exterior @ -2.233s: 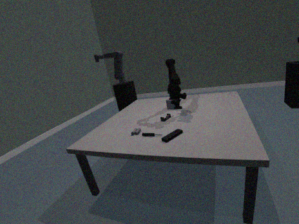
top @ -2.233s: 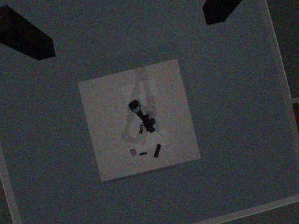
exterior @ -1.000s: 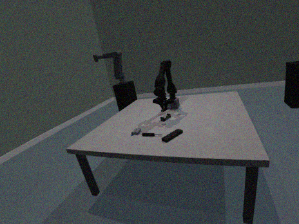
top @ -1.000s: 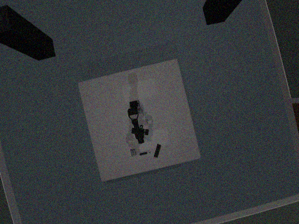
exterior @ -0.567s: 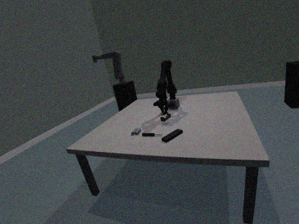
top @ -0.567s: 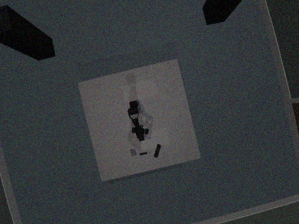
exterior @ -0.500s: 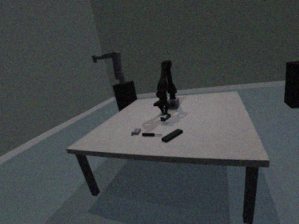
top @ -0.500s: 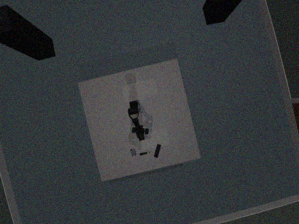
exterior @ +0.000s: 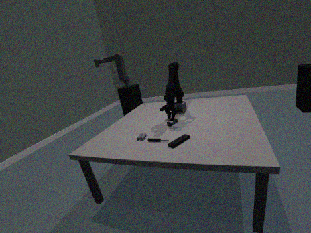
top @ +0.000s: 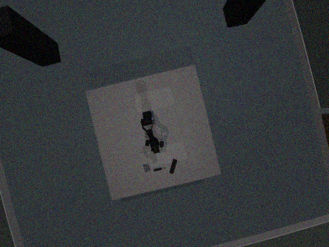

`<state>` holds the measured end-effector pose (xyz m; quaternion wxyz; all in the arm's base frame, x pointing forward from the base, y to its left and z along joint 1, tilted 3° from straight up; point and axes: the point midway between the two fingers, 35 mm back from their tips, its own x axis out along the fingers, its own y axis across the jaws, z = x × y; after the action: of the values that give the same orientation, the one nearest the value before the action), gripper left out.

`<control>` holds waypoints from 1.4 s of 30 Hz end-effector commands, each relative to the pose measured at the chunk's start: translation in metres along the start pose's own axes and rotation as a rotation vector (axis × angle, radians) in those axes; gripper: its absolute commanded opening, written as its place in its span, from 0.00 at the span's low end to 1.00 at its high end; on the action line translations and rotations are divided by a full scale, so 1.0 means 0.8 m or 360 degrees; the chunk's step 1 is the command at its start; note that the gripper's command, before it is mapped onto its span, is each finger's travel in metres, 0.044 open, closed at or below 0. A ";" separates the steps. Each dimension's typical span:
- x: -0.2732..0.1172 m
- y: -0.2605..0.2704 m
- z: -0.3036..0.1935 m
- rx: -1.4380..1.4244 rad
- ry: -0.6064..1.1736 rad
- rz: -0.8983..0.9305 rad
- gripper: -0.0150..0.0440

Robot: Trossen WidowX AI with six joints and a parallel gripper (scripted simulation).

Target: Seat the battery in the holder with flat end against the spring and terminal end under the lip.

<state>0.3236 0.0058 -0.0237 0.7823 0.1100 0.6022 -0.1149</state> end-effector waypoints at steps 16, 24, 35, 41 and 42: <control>0.010 0.001 -0.008 0.0002 -0.0200 -0.0010 0.40; 0.013 0.001 -0.012 0.0005 -0.0282 -0.0015 0.40; 0.015 0.000 -0.018 0.0014 -0.0365 -0.0020 0.40; 0.015 0.001 -0.025 0.0015 -0.0365 -0.0022 0.40; 0.014 0.001 -0.026 0.0015 -0.0365 -0.0023 0.40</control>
<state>0.3105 0.0107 -0.0407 0.8438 0.0945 0.5107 -0.1349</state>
